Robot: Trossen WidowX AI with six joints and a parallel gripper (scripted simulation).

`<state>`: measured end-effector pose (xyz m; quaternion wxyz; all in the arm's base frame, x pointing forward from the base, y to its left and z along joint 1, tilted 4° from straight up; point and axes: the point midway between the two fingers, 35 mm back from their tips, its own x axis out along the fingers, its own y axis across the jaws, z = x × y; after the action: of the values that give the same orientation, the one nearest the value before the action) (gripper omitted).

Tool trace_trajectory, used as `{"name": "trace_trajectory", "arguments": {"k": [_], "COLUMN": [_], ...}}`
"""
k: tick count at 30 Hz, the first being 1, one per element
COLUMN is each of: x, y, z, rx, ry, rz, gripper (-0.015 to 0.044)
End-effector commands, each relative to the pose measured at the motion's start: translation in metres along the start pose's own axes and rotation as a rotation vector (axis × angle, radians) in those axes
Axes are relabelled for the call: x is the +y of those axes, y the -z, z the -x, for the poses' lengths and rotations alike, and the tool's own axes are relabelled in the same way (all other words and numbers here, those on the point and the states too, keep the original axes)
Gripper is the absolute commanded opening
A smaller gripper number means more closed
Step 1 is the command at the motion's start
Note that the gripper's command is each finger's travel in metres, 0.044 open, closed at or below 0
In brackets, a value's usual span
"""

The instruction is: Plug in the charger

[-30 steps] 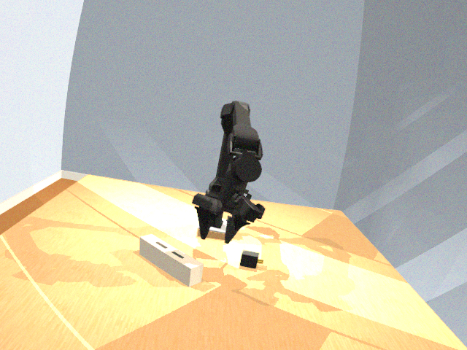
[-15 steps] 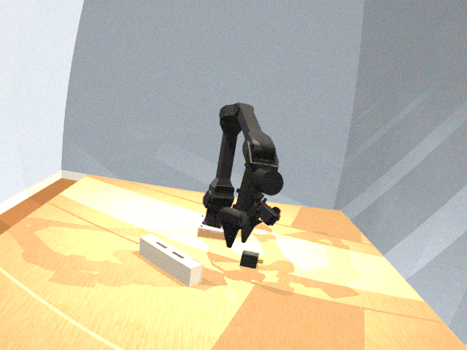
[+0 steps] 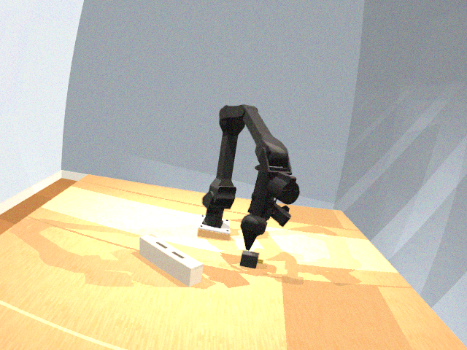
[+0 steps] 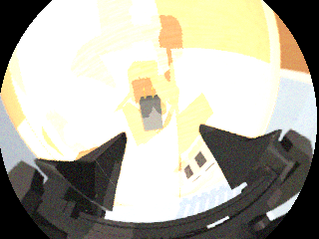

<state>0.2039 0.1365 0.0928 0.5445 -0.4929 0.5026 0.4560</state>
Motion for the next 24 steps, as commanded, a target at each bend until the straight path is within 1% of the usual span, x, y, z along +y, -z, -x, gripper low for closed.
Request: {"name": "trace_trajectory", "arguments": {"k": [1, 24], "x": [0.011, 0.011], "y": [-0.002, -0.005], "z": [-0.003, -0.03], "rx": [0.009, 0.009], "ry": [-0.031, -0.031], "rz": [0.043, 0.043], "gripper": [0.044, 0.044]}}
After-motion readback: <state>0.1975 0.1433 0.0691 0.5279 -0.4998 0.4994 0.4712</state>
